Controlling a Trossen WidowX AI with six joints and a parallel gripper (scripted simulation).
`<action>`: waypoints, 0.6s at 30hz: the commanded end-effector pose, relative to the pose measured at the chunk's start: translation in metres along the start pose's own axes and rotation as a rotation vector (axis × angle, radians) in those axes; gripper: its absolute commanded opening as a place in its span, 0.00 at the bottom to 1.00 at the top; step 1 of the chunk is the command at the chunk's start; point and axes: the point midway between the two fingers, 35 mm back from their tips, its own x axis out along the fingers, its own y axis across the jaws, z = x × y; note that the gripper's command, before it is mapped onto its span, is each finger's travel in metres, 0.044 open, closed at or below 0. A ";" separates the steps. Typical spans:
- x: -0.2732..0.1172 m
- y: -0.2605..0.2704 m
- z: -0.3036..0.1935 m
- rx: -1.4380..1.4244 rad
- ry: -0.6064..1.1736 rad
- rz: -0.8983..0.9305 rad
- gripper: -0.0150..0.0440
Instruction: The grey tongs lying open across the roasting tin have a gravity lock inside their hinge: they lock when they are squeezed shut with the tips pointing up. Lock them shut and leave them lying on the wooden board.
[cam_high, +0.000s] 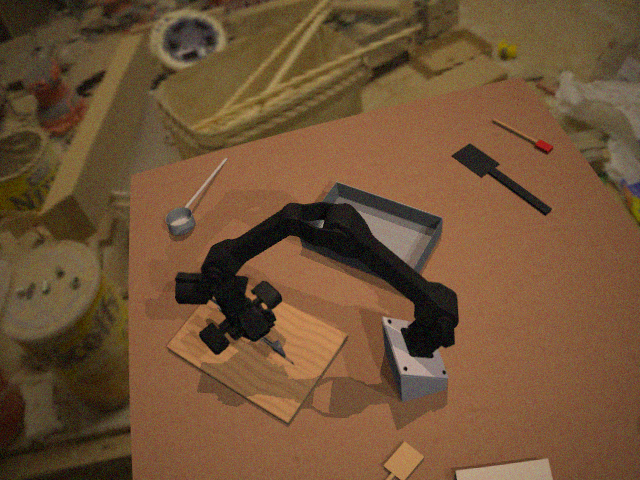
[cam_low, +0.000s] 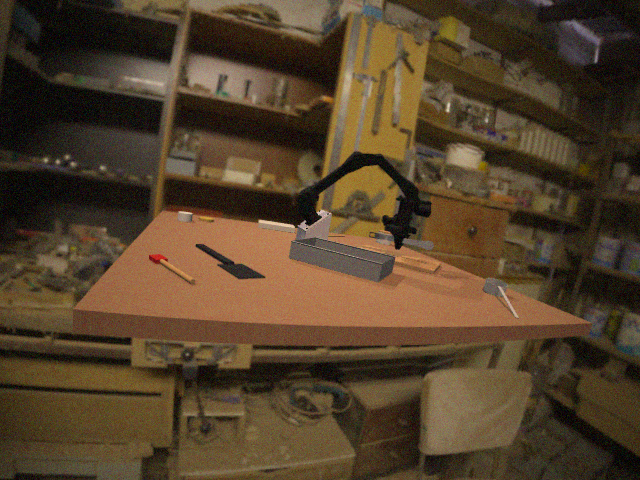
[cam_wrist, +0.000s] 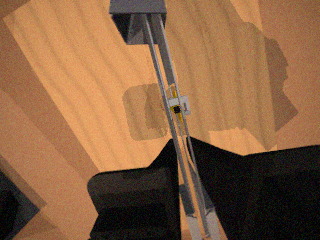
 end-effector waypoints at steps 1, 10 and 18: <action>0.000 0.000 0.000 0.000 0.000 0.000 0.27; 0.000 0.000 0.000 0.000 0.000 0.000 0.67; 0.000 0.000 0.000 0.000 0.000 0.000 1.00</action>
